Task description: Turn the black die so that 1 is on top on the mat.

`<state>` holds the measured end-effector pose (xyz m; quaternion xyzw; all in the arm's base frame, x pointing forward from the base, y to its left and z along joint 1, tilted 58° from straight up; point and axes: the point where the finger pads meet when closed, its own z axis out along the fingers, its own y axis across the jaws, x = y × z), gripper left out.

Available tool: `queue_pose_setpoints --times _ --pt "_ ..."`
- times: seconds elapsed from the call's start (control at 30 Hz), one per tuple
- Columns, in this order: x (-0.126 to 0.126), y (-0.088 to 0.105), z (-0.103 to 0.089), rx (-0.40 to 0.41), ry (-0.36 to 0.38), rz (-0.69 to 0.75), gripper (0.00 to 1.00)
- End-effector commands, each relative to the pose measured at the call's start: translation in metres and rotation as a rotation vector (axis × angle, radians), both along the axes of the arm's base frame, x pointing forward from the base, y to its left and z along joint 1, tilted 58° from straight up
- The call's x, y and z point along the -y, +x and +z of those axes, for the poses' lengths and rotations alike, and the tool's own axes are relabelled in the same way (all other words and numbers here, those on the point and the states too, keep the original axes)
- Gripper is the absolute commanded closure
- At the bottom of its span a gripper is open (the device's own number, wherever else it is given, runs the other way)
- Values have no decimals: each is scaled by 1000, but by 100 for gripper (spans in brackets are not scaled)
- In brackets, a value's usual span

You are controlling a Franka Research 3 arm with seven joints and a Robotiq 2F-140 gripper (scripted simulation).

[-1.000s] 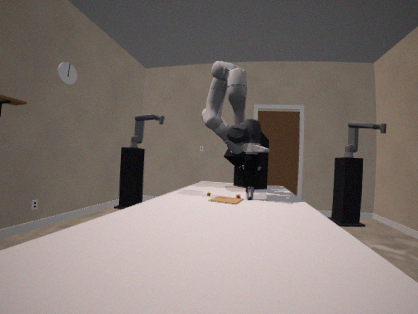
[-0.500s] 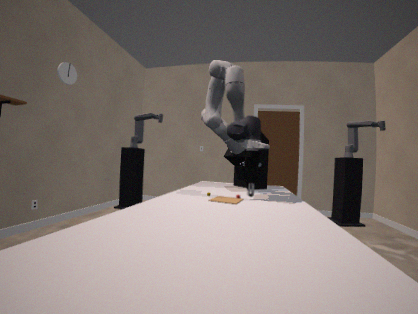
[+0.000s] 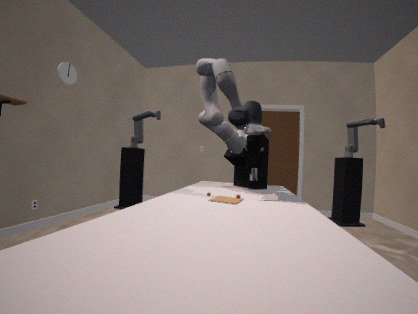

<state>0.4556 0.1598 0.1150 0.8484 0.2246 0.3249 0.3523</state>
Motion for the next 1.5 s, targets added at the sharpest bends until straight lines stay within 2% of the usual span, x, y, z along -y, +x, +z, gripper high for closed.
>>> queue_pose_setpoints --times 0.0,0.4,0.47,0.57,0.73,0.8,1.17,1.27,1.3,1.47 --pt "13 -4 7 -3 -40 -26 93" --pt "13 -4 8 -10 -52 -16 93" --pt "13 -2 13 -33 -90 15 93" --pt "14 1 24 -92 -185 91 93" --pt "14 2 27 -109 -213 113 93" --pt "15 4 33 -144 -268 157 93" --pt "18 9 48 -233 -411 268 93" --pt "18 9 48 -236 -416 271 93" --pt "19 11 52 -262 -457 303 93" --pt "20 12 58 -300 -518 349 93"
